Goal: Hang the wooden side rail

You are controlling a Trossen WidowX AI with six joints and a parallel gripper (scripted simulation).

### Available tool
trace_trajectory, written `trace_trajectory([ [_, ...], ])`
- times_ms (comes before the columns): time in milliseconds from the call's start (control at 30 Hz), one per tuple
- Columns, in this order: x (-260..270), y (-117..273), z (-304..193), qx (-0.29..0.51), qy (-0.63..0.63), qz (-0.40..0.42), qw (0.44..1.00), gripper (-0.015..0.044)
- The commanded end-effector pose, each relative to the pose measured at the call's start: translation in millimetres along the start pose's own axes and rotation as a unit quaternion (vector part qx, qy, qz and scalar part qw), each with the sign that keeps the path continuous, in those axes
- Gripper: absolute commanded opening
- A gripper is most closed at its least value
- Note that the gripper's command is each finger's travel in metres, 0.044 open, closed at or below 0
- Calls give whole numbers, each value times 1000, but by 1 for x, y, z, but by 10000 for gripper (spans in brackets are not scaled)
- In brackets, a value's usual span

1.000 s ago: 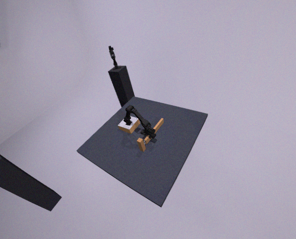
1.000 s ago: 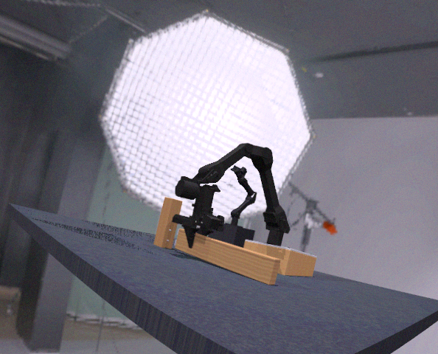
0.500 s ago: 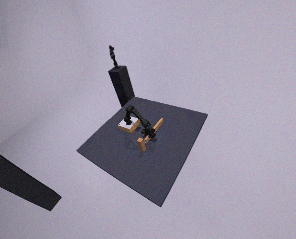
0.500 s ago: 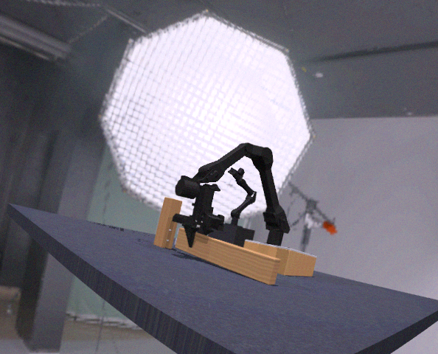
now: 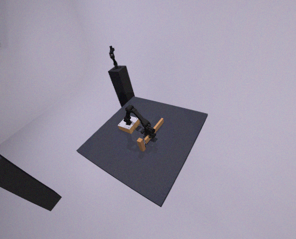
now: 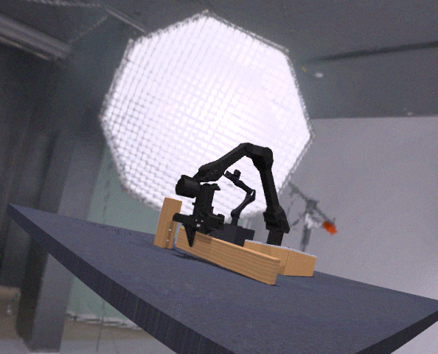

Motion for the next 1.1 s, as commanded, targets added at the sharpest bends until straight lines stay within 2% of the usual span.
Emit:
trace_trajectory([
  [0,-4,9,-1,2,0,-13,1000,0],
  [1067,-4,15,-1,2,0,-13,1000,0],
])
Point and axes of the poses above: the point midway between the two fingers, 35 mm back from their tips, its own y axis back along the fingers, its own x axis across the jaws, z = x × y, the point moved 3 cm from there along y, back along the fingers, and after that the axes turned 9 degrees about y, right-handed, at the moved point
